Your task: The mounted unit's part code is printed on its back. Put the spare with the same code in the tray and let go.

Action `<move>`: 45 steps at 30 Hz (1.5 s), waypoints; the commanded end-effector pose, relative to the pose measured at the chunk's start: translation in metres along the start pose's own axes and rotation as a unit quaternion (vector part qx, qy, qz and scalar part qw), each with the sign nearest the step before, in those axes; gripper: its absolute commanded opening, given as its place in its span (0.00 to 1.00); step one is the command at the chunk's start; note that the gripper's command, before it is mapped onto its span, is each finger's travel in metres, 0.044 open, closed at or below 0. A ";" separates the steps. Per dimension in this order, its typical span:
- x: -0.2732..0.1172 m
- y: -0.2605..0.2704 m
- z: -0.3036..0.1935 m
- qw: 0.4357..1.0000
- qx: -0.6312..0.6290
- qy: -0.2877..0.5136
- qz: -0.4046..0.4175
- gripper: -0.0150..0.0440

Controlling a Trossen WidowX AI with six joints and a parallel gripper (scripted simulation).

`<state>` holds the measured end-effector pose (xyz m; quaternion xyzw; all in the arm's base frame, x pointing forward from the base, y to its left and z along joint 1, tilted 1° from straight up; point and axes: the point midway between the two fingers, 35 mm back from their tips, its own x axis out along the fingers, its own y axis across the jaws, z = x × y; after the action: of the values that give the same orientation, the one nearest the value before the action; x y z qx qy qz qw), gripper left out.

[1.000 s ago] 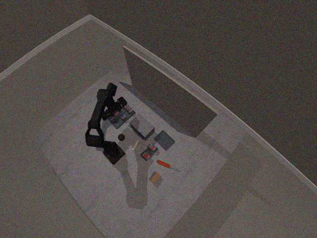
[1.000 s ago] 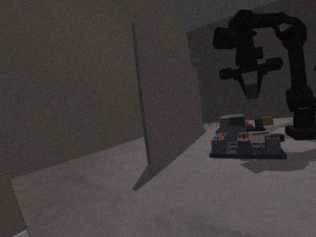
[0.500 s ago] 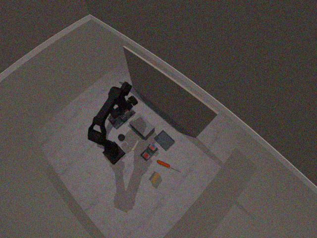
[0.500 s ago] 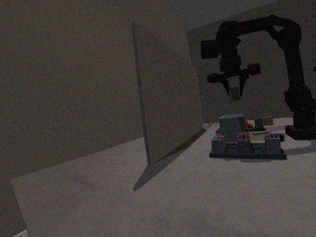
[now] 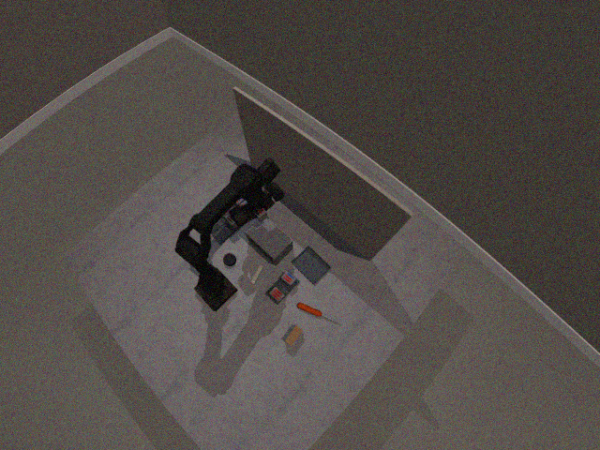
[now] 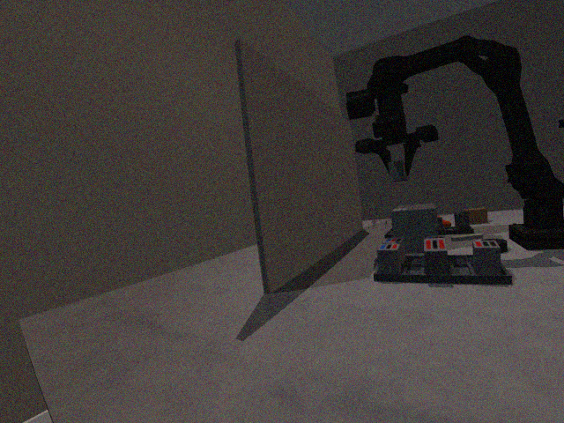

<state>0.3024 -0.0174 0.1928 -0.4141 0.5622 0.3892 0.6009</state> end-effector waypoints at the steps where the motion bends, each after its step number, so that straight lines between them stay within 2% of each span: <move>1: -0.001 -0.014 -0.017 1.000 -0.005 0.003 -0.002 0.25; 19: 0.000 -0.057 -0.115 1.000 -0.029 0.011 0.001 0.25; 36: 0.004 -0.065 -0.224 0.999 -0.052 0.016 0.005 0.25; 45: 0.006 -0.065 -0.228 0.998 -0.052 0.016 0.005 0.25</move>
<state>0.2814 -0.2523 0.1847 -0.4442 0.5562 0.4140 0.5674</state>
